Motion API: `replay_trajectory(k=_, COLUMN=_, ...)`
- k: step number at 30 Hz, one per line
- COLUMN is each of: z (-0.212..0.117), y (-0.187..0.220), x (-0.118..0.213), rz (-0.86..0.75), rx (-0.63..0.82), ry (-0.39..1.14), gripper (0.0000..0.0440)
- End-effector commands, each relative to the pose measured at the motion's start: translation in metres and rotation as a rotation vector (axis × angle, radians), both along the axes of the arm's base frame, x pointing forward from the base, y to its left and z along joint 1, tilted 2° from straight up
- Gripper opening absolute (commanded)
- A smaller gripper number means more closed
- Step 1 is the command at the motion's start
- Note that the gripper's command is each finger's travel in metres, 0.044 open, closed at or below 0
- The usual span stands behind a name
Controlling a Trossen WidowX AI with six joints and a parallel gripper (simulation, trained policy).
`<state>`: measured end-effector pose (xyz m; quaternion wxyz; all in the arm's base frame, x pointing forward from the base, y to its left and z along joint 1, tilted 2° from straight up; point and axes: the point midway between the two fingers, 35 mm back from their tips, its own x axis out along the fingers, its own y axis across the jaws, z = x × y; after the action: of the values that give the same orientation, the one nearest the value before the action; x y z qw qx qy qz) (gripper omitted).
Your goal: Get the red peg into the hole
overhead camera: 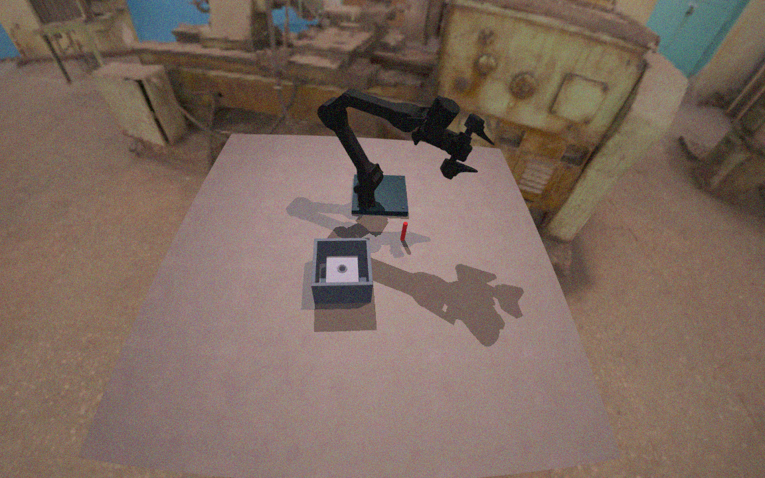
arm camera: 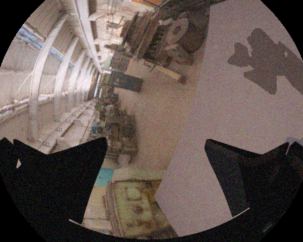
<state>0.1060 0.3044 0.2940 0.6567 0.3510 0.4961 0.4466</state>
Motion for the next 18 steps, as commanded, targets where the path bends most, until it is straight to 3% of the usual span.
replay_trajectory(k=1, z=-0.016, y=-0.01, x=0.021, rz=-0.088, rx=-0.077, ry=0.017, gripper=0.044)
replay_trajectory(k=10, z=-0.052, y=-0.051, x=0.065, rz=-0.314, rx=-0.277, ry=0.098, gripper=0.044)
replay_trajectory(k=18, z=-0.085, y=-0.093, x=0.085, rz=-0.489, rx=-0.463, ry=0.207, gripper=0.044)
